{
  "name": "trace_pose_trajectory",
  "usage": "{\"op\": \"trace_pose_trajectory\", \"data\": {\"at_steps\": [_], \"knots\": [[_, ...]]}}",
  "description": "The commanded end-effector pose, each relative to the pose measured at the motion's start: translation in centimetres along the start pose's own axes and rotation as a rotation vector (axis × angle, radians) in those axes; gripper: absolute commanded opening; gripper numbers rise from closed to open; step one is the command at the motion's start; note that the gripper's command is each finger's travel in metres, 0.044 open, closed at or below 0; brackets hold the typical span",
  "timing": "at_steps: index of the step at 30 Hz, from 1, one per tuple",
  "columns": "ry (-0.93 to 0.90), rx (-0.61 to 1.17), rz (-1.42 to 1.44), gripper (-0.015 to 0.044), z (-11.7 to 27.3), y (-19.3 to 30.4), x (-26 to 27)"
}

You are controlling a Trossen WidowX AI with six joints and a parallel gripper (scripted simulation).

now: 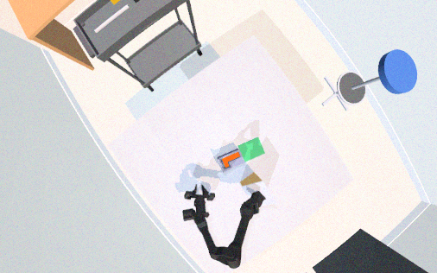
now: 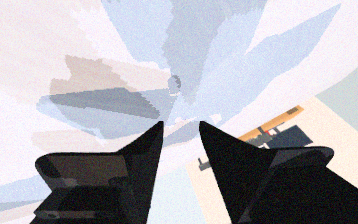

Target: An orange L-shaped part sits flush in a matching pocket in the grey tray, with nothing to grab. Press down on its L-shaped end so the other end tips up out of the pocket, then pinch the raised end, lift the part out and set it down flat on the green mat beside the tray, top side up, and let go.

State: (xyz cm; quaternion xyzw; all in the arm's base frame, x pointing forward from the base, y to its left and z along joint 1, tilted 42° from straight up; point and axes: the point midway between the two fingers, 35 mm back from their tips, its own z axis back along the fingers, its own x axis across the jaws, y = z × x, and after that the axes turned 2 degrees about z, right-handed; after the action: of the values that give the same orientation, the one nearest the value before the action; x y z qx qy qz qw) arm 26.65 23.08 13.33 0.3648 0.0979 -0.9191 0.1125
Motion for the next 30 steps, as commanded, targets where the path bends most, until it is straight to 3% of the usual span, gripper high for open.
{"op": "trace_pose_trajectory", "data": {"at_steps": [1, 11, 24, 30], "knots": [[-0.127, 0.046, -0.191, 0.018, -1.5, 3.7, 0.6], [-0.491, 0.179, -0.969, 0.018, -2.5, 14.8, 3.8], [-0.796, 0.184, -2.172, 0.018, 2.2, 24.5, 6.0], [-0.82, 0.162, -2.302, 0.018, 2.9, 25.4, 6.0]]}}
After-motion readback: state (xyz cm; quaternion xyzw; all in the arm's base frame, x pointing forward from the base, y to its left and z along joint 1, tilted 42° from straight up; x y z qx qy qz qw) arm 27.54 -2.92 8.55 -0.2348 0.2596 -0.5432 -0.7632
